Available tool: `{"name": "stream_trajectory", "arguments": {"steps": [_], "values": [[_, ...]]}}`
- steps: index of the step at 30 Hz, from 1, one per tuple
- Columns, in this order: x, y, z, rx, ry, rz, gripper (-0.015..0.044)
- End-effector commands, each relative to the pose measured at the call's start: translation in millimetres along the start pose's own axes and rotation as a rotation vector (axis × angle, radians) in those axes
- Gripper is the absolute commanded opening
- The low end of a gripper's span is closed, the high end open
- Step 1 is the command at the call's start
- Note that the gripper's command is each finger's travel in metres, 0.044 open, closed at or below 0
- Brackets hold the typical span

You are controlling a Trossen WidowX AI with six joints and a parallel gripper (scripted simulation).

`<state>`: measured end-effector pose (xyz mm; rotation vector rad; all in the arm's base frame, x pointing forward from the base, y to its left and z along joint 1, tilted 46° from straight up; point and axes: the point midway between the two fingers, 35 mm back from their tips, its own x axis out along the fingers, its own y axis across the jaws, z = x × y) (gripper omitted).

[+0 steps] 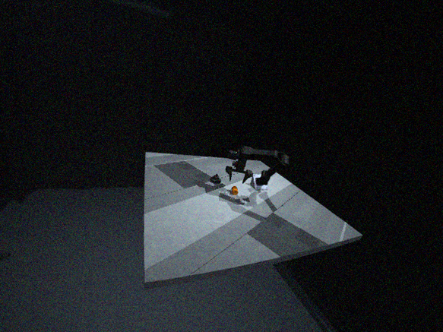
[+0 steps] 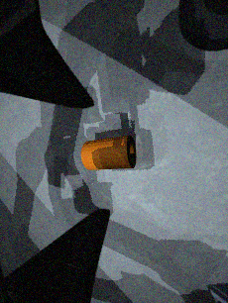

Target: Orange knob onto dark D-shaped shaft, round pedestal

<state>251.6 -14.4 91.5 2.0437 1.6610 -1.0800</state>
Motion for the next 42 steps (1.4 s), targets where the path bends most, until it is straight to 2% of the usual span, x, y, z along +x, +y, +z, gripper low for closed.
{"name": "stream_trajectory", "arguments": {"steps": [1,35,42], "values": [[13,-1,-1,0.007,0.004,-0.004,0.0440],[68,-2,-2,0.006,0.007,-0.005,0.0440],[68,-2,-2,0.006,0.007,-0.005,0.0256]]}}
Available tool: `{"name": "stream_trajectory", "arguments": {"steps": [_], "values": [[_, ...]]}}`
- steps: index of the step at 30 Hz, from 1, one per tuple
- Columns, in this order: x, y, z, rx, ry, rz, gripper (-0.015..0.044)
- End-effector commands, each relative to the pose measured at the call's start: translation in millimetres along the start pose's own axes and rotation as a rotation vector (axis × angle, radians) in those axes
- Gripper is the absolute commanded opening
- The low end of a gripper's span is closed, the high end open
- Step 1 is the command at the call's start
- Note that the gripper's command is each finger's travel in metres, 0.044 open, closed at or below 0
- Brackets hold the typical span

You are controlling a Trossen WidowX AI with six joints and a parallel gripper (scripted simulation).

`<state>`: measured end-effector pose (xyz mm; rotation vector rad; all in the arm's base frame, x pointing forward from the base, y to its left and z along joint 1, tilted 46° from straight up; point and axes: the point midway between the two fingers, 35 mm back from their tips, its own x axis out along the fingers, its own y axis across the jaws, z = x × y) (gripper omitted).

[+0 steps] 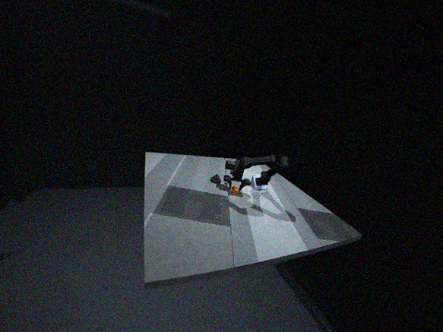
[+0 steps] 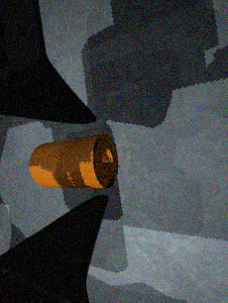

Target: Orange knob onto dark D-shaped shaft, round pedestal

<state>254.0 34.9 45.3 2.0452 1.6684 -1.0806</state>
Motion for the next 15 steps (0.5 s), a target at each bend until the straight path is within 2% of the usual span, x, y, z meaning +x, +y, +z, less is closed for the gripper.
{"name": "stream_trajectory", "arguments": {"steps": [1,7,15], "values": [[0.3,0.1,-0.3,0.004,0.003,0.000,0.0240],[0.3,0.1,-0.3,0.004,0.003,0.000,0.0240],[0.3,0.1,-0.3,0.004,0.003,0.000,0.0187]]}}
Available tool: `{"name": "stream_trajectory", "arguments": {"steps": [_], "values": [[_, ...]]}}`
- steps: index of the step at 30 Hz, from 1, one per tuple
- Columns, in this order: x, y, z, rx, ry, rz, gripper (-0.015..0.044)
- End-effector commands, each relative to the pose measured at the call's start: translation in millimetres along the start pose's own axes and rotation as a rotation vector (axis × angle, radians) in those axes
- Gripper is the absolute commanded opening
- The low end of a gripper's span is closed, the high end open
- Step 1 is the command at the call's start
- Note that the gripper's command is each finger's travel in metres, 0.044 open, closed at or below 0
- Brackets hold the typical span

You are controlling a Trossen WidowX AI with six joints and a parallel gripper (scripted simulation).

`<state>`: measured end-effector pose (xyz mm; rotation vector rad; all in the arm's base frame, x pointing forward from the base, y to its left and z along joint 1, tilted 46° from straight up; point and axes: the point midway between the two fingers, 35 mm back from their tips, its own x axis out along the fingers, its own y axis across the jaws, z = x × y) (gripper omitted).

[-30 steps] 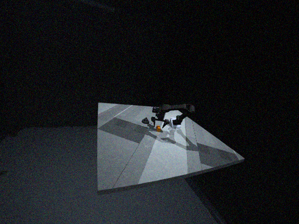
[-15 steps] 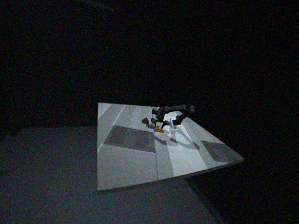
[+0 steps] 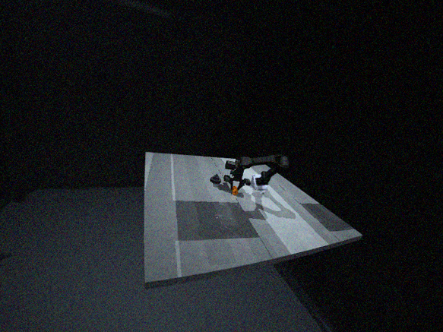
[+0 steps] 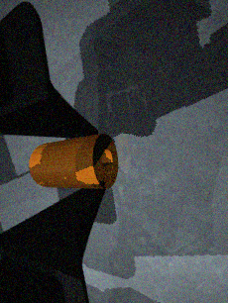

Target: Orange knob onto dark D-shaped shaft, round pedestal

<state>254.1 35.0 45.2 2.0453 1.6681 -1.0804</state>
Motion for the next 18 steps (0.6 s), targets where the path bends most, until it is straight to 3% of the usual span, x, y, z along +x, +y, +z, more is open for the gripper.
{"name": "stream_trajectory", "arguments": {"steps": [1,18], "values": [[0,0,0,0.004,0.003,0.000,0.0181],[-9,0,-12,0.000,-0.228,-0.001,0.0181]]}}
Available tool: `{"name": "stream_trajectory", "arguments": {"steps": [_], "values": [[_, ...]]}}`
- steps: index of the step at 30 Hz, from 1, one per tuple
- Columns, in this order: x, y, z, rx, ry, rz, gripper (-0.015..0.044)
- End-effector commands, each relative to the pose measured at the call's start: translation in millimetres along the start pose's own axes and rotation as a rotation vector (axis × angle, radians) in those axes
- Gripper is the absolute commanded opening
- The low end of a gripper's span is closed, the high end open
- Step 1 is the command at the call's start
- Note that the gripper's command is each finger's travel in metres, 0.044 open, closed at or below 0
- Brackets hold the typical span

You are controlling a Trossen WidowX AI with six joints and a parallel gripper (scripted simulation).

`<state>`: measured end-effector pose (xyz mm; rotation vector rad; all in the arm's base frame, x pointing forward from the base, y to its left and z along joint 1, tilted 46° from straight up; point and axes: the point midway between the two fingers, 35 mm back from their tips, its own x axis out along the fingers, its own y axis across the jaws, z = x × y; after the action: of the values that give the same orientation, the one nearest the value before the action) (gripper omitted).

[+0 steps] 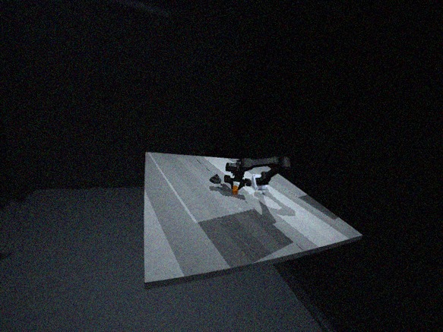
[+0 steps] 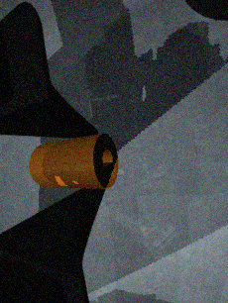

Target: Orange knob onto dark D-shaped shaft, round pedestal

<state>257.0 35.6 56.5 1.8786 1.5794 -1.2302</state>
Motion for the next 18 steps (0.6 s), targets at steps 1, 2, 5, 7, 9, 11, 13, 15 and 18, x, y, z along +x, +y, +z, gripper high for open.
{"name": "stream_trajectory", "arguments": {"steps": [1,2,5,7,9,11,13,15,18], "values": [[-3,0,-3,0.000,-0.059,0.002,0.0181],[-4,0,-4,0.000,-0.076,0.002,0.0181],[-6,0,-7,0.000,-0.128,0.002,0.0181],[-7,0,-8,0.000,-0.162,0.002,0.0181],[-9,0,-10,0.000,-0.196,0.001,0.0181],[-10,0,-12,0.000,-0.231,0.001,0.0181],[-11,0,-14,0.000,-0.265,0.001,0.0181],[-12,0,-16,0.000,-0.300,0.001,0.0181],[-14,0,-19,-0.001,-0.351,0.001,0.0181]]}}
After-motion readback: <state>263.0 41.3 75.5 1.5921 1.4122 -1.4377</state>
